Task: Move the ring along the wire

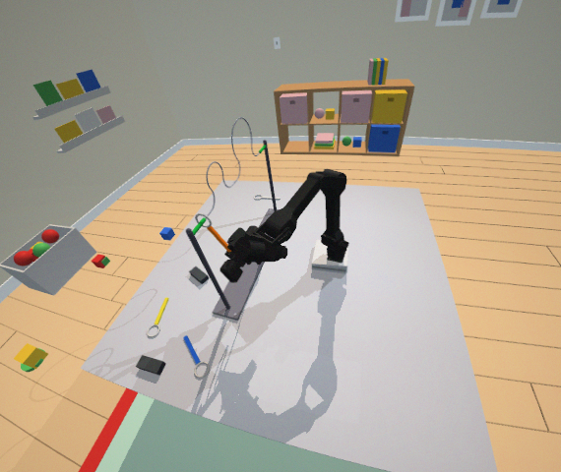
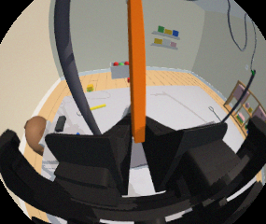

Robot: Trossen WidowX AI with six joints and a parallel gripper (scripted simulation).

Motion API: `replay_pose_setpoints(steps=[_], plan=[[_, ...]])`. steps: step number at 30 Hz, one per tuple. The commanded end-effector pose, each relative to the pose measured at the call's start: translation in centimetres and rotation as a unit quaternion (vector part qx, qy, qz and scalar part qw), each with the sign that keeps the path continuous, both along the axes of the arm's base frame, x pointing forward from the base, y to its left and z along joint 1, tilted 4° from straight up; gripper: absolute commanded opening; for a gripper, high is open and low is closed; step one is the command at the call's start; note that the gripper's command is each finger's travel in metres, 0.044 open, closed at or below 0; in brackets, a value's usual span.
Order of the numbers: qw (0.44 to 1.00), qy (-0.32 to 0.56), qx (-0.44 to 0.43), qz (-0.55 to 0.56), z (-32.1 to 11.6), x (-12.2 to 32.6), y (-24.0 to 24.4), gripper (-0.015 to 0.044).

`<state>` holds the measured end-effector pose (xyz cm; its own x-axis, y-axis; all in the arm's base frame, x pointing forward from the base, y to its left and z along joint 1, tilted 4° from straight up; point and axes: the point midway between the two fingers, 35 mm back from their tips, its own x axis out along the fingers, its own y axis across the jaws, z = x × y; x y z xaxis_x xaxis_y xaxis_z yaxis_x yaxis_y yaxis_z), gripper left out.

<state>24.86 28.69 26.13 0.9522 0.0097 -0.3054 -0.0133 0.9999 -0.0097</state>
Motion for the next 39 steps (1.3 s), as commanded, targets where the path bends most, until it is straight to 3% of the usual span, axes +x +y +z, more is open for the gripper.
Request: replay_pose_setpoints(steps=[1, 39], plan=[[1.000, -0.002, 0.001, -0.002, 0.0, 0.0, 0.5, -0.0150], [1.000, -0.002, 0.001, -0.002, -1.4, 0.0, 1.1, -0.0150]])
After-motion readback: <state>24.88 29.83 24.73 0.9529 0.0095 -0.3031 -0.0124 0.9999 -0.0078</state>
